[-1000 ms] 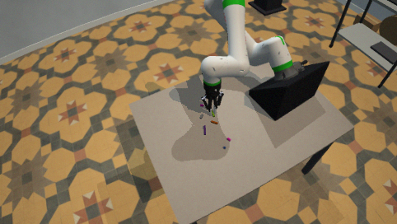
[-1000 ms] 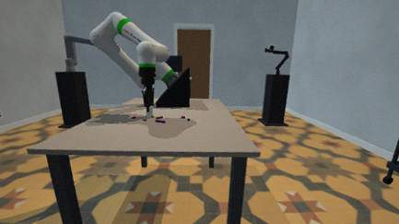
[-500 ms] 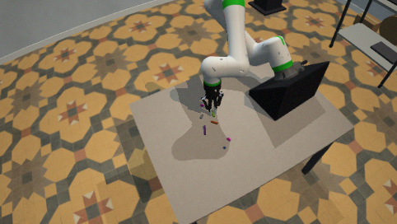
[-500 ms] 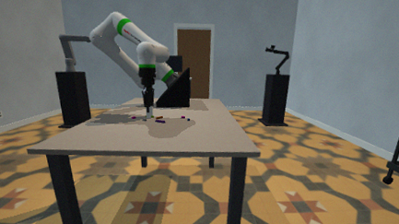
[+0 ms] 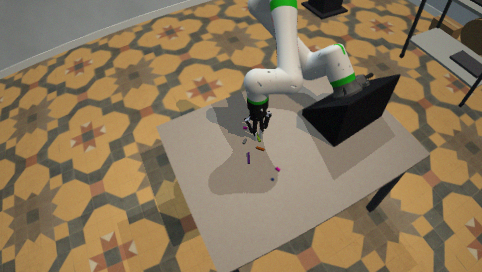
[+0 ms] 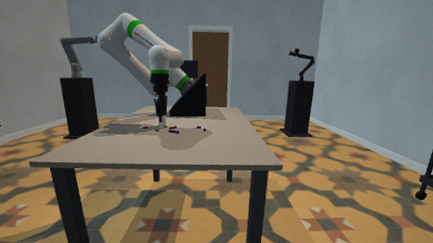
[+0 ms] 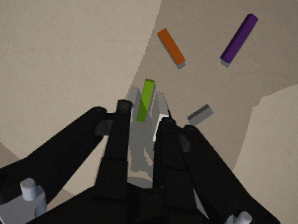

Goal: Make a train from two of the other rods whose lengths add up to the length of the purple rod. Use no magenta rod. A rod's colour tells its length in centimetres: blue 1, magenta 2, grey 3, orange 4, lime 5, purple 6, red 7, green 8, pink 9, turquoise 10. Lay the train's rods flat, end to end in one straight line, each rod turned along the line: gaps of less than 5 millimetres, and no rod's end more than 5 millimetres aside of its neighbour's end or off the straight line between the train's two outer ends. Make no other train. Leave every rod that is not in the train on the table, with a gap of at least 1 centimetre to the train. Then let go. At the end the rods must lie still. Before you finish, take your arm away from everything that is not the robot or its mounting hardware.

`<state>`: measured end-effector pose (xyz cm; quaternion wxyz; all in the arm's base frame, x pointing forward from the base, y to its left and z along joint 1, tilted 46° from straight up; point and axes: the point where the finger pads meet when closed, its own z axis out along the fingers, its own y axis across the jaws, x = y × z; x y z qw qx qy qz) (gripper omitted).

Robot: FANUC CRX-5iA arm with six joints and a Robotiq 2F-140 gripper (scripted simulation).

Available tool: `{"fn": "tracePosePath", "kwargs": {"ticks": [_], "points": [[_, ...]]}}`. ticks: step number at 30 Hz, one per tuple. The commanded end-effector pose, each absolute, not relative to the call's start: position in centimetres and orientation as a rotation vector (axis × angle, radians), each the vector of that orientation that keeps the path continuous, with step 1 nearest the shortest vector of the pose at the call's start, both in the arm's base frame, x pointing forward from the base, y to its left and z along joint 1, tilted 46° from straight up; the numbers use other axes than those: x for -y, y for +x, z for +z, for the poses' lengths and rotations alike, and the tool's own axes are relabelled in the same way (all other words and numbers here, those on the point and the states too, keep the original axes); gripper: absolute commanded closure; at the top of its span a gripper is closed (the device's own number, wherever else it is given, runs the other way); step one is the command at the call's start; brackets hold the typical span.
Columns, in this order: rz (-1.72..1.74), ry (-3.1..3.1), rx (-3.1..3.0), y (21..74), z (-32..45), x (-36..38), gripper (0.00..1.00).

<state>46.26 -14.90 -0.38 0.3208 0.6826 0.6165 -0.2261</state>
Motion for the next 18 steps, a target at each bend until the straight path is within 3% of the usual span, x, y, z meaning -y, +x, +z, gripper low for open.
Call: {"fn": "tracePosePath", "kwargs": {"ticks": [1, 11, 12, 18], "points": [[-0.594, 1.793, -1.620, 46.27, -0.38, 14.88, 0.85], [-0.594, 1.793, -1.620, 46.27, -0.38, 14.88, 0.85], [-0.594, 1.793, -1.620, 46.27, -0.38, 14.88, 0.97], [-0.594, 1.793, -1.620, 46.27, -0.38, 14.88, 0.97]]}}
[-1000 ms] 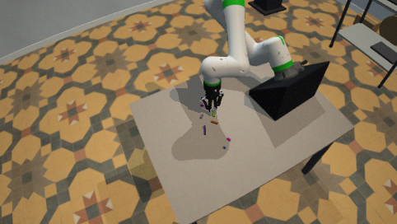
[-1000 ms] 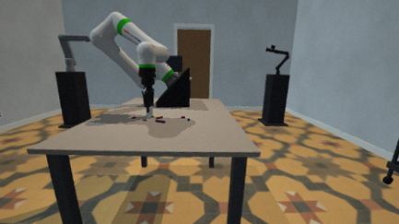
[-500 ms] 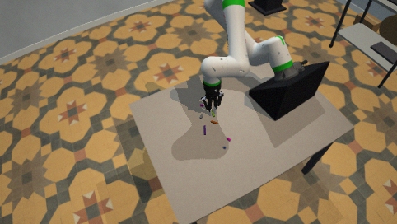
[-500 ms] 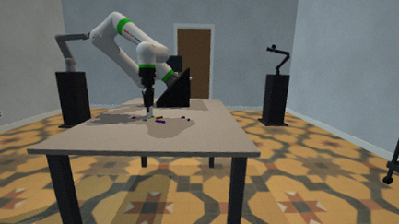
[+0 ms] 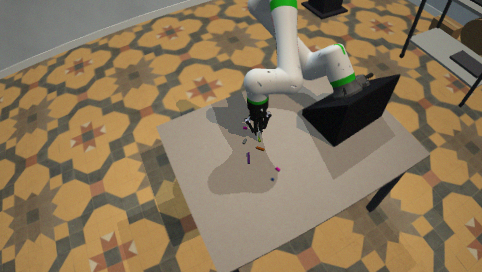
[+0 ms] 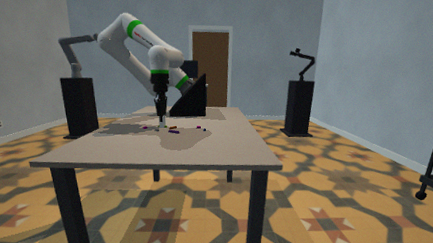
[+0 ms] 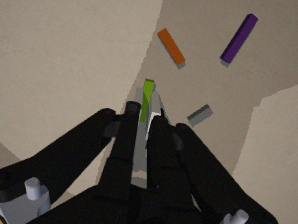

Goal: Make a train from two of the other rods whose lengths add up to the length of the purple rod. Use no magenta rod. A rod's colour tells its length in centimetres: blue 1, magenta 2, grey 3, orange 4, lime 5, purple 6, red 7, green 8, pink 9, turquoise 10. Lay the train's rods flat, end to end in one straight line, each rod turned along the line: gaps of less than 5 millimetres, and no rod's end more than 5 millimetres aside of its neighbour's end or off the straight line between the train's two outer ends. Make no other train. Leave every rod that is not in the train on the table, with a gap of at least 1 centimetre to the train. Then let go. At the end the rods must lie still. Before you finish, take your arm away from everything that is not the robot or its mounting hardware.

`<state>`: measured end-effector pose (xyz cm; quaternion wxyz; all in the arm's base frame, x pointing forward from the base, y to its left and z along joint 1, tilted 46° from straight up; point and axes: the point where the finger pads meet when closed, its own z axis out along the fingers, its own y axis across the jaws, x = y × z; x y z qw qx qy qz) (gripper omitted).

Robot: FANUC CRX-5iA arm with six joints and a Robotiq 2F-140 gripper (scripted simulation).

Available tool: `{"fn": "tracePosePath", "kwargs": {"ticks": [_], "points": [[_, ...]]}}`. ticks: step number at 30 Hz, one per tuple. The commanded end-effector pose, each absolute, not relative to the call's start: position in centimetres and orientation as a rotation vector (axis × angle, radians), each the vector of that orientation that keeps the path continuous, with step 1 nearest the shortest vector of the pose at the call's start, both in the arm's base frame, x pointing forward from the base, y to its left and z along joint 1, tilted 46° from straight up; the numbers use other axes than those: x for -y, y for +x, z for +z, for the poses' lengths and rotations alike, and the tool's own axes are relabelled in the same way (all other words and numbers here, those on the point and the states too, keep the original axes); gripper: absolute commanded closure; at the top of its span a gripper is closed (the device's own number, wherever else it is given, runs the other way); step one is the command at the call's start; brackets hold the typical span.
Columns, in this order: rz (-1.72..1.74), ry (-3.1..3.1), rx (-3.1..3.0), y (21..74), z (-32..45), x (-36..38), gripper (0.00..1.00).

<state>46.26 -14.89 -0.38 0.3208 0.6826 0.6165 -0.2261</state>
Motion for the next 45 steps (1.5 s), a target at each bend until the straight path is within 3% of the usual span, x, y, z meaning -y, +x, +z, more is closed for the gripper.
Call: {"fn": "tracePosePath", "kwargs": {"ticks": [1, 31, 45], "points": [[-0.594, 1.793, -1.620, 46.3, -0.4, 14.9, 0.97], [-0.594, 1.793, -1.620, 46.2, -0.2, 14.7, 0.97], [-0.594, 1.793, -1.620, 45.6, 4.9, 9.4, 0.97]]}}
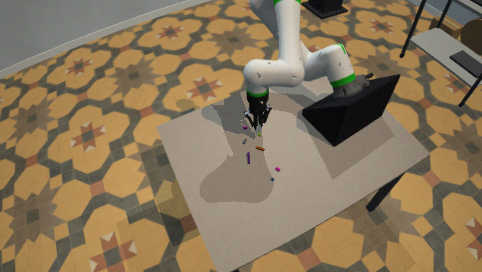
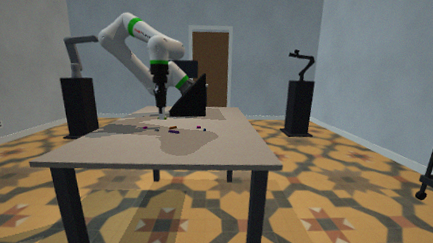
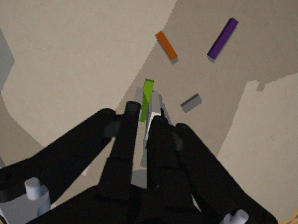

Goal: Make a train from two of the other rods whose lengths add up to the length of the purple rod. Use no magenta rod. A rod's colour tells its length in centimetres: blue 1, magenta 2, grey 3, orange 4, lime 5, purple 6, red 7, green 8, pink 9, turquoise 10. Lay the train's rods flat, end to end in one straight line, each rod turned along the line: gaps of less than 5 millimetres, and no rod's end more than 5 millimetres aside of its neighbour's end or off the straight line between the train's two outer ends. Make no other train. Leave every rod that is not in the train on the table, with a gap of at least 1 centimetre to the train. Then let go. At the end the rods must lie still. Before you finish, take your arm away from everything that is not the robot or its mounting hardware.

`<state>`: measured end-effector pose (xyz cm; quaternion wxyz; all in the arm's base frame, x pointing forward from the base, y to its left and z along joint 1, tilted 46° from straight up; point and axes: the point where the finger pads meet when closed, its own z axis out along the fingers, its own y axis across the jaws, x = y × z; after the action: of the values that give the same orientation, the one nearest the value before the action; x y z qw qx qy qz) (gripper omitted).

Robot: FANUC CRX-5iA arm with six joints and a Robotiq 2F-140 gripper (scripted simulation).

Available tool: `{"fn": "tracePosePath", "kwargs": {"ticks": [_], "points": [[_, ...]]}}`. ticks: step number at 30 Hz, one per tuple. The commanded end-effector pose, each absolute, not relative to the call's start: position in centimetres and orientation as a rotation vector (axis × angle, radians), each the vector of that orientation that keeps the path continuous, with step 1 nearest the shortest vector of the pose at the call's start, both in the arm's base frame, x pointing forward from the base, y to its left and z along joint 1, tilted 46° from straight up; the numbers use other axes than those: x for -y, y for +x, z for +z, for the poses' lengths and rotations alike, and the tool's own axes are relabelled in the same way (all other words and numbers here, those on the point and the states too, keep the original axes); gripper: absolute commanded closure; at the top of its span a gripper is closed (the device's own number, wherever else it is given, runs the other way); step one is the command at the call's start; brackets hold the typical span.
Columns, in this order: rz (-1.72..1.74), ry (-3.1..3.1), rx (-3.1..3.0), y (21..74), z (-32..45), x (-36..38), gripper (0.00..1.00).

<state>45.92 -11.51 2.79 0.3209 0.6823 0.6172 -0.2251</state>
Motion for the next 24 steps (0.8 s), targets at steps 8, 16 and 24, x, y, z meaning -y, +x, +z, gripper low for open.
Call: {"fn": "tracePosePath", "kwargs": {"ticks": [8, 16, 24], "points": [[-0.594, 1.793, -1.620, 45.4, 6.5, 7.8, 0.97], [-0.594, 1.793, -1.620, 45.4, 6.5, 7.7, 0.97], [-0.511, 1.914, -1.443, 47.9, 4.0, 4.1, 0.97]]}}
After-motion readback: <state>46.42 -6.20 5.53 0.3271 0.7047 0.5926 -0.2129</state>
